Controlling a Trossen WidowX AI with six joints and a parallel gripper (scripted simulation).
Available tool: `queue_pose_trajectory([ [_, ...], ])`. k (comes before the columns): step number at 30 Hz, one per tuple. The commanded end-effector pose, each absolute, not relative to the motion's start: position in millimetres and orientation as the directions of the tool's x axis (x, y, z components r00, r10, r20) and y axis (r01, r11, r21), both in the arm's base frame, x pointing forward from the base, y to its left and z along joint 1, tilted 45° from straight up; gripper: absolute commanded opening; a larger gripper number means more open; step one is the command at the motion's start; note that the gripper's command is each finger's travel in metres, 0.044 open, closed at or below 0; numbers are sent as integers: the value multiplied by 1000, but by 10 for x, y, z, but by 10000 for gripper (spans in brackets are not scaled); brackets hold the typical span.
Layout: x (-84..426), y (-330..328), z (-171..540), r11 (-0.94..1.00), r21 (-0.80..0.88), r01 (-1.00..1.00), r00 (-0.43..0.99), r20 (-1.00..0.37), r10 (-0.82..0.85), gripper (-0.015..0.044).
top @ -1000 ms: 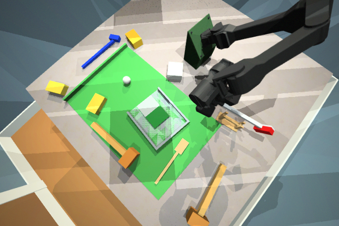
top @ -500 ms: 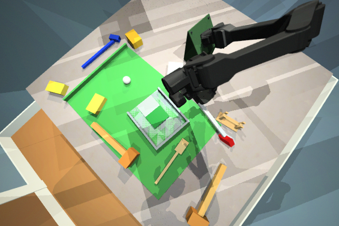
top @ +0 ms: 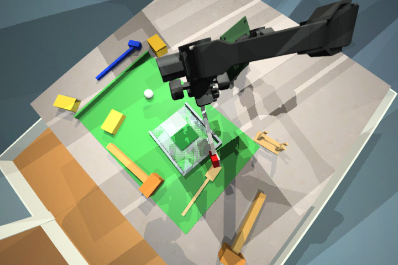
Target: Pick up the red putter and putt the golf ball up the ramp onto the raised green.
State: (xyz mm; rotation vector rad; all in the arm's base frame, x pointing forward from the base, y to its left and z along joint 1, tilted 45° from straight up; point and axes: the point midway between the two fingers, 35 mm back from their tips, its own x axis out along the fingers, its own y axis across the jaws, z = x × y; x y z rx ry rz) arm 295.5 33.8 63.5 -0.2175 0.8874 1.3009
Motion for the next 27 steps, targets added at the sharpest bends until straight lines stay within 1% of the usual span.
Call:
queue_pose_trajectory([
  [1, 2990, 56, 426, 387, 394, -833, 6, -695, 719, 0],
  [14, 2900, -677, -142, 587, 545, -598, -5, -735, 678, 0],
  [27, 2621, -1280, -730, 702, 647, -299, -31, -741, 670, 0],
])
